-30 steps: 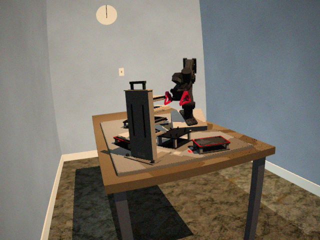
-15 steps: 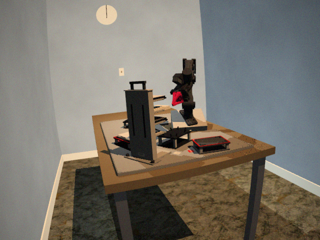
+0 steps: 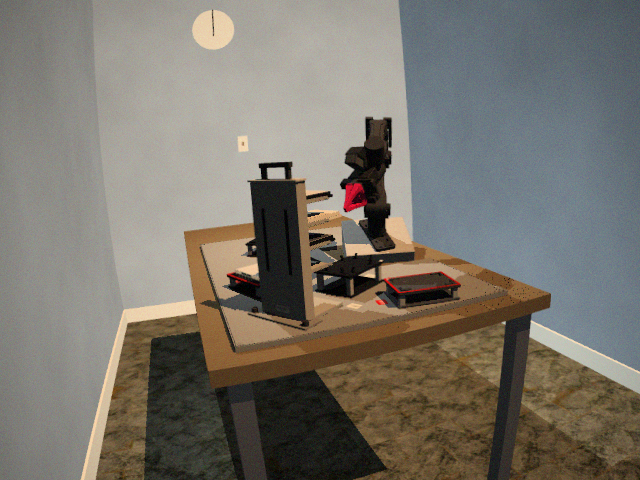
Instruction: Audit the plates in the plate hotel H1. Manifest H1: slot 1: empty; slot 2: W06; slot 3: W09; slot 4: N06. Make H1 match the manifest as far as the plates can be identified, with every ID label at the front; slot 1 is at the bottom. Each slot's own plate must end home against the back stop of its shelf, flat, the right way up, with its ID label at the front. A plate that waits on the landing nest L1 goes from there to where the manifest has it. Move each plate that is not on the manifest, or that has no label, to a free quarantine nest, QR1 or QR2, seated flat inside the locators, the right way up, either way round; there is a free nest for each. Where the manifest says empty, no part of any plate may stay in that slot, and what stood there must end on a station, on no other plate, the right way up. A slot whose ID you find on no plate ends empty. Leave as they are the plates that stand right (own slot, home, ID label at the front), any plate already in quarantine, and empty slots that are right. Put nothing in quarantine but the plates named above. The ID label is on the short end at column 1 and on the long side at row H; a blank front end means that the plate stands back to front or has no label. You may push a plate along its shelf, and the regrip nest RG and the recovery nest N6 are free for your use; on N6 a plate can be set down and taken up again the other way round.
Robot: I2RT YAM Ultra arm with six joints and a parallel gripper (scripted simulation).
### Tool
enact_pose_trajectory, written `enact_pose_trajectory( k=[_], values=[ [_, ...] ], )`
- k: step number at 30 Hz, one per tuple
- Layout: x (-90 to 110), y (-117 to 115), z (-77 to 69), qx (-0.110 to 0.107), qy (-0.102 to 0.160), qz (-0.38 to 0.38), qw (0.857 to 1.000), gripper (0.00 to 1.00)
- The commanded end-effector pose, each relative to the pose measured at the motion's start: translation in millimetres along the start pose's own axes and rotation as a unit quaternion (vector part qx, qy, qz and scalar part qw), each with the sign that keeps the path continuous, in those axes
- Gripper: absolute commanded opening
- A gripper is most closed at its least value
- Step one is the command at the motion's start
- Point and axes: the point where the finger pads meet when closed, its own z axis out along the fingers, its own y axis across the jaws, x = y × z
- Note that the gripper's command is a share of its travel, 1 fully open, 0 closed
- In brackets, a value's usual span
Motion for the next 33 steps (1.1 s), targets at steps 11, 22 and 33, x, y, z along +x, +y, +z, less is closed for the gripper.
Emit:
enact_pose_trajectory(
  k=[11,22,33],
  values=[
    [-23,1,-0.1,-0.001,-0.026,0.011,1.0,0.0],
    [-21,1,11.9,0.002,-0.015,0.005,1.0,0.0],
    [-23,0,17.2,0.003,-0.013,0.004,1.0,0.0]
  ],
)
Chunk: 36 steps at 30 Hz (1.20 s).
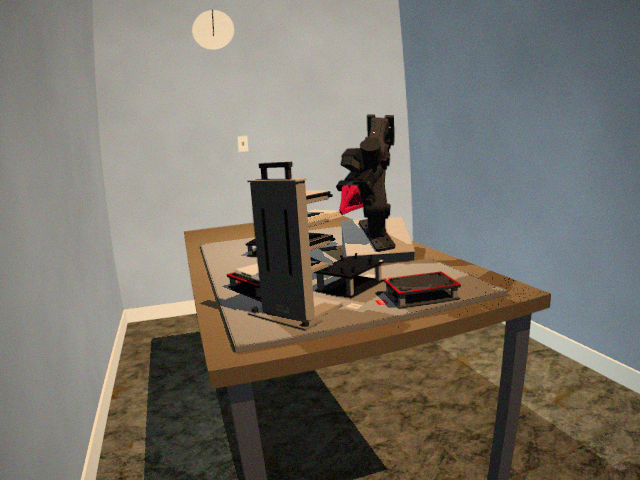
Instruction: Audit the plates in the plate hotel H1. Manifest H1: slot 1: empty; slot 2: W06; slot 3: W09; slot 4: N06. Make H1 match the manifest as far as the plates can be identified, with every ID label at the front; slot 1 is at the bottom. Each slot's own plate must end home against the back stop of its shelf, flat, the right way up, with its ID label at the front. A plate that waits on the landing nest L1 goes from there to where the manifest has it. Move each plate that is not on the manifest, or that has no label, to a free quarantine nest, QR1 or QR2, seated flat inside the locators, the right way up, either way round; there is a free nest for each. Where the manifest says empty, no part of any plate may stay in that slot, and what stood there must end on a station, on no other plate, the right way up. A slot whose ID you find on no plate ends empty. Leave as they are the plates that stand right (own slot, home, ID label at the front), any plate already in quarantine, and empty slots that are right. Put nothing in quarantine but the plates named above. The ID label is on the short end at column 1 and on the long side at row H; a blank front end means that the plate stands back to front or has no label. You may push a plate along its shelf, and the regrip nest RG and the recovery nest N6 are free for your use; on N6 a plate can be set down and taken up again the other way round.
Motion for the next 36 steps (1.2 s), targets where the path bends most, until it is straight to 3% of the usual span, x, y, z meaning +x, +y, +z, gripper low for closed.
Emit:
enact_pose_trajectory(
  k=[1,9,12,14,26,29,31,36],
  values=[
    [-21,3,-0.5,-0.004,-0.022,0.006,1.0,0.0],
    [-22,2,5.5,-0.003,-0.02,0.005,1.0,0.0],
    [-27,1,-0.2,-0.004,-0.027,0.008,1.0,0.0],
    [-23,2,7.4,-0.003,-0.019,0.005,1.0,0.0],
    [-28,2,14.1,-0.003,-0.021,0.005,1.0,0.0],
    [-33,1,8.7,-0.003,-0.028,0.007,1.0,0.0],
    [-28,2,16.1,-0.002,-0.02,0.004,1.0,0.0],
    [-33,2,16.2,-0.004,-0.026,0.006,1.0,0.0]
  ],
)
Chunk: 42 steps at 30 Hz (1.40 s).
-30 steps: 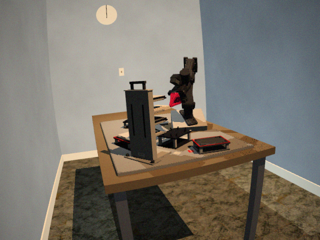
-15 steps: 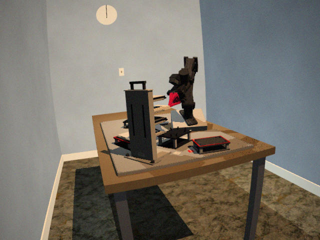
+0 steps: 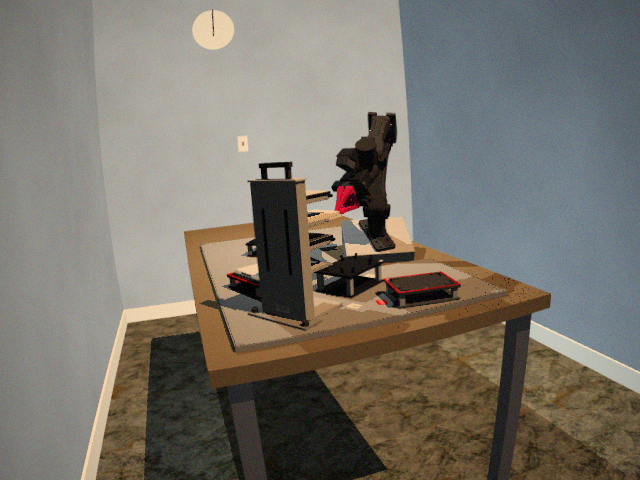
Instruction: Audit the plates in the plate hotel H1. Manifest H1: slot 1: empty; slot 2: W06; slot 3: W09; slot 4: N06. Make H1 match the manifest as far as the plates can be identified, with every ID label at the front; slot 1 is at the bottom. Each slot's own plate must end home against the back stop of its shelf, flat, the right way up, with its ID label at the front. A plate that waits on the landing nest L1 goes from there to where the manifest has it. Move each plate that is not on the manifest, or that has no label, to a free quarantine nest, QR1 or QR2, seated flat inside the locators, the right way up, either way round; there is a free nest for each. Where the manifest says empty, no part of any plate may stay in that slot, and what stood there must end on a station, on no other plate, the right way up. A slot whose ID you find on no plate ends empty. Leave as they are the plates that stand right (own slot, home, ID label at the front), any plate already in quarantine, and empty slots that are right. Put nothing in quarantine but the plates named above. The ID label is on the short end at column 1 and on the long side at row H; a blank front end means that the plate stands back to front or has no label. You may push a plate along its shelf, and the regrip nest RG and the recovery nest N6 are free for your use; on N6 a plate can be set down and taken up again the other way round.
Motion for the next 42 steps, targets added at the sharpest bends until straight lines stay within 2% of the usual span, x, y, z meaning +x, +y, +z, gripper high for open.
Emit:
enact_pose_trajectory(
  k=[1,9,10,12,16,24,26,27,29,34,42],
  values=[
    [-18,2,1.8,-0.002,-0.02,0.004,1.0,0.0],
    [-21,2,4.9,-0.002,-0.02,0.004,1.0,0.0],
    [-26,1,-0.2,-0.002,-0.027,0.006,1.0,0.0],
    [-21,1,7.1,-0.001,-0.019,0.003,1.0,0.0],
    [-26,2,6.2,-0.004,-0.025,0.005,1.0,0.0],
    [-26,1,13.6,-0.002,-0.021,0.004,1.0,0.0],
    [-26,1,13.6,-0.002,-0.021,0.004,1.0,0.0],
    [-31,1,8.4,-0.002,-0.027,0.006,1.0,0.0],
    [-26,1,15.8,-0.001,-0.018,0.003,1.0,0.0],
    [-31,1,16.1,-0.003,-0.024,0.005,1.0,0.0],
    [-31,1,22.7,-0.001,-0.02,0.003,1.0,0.0]
  ],
)
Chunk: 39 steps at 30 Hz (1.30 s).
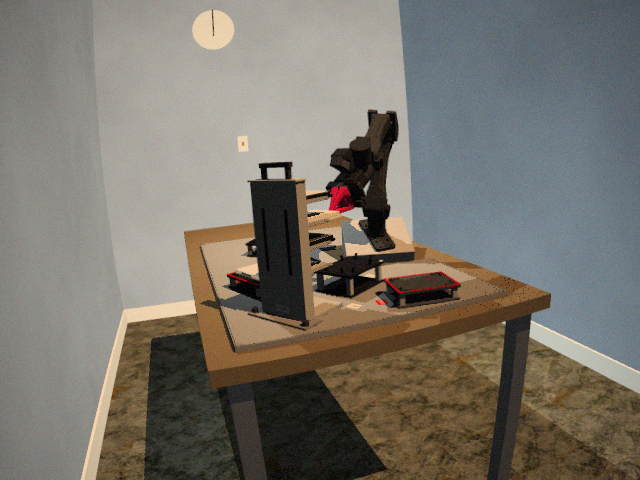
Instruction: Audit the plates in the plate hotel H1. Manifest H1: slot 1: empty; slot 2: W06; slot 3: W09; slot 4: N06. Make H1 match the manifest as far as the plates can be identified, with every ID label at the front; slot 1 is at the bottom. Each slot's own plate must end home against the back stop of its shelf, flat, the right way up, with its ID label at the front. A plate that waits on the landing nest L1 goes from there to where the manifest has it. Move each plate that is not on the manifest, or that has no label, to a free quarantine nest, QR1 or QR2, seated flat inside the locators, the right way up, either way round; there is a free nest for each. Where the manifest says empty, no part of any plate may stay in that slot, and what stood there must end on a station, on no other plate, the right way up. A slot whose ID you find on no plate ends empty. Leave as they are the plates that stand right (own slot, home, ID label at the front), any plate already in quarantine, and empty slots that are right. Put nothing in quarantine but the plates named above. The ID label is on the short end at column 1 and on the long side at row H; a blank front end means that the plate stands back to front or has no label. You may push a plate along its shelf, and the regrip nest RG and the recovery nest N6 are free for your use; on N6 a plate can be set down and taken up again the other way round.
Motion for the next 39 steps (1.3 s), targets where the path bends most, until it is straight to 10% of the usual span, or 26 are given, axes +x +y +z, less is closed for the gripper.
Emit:
enact_pose_trajectory(
  k=[1,39],
  values=[
    [-17,1,1.1,-0.001,-0.019,0.003,1.0,0.0],
    [-28,0,20.7,0.0,-0.019,0.002,1.0,0.0]
  ],
)
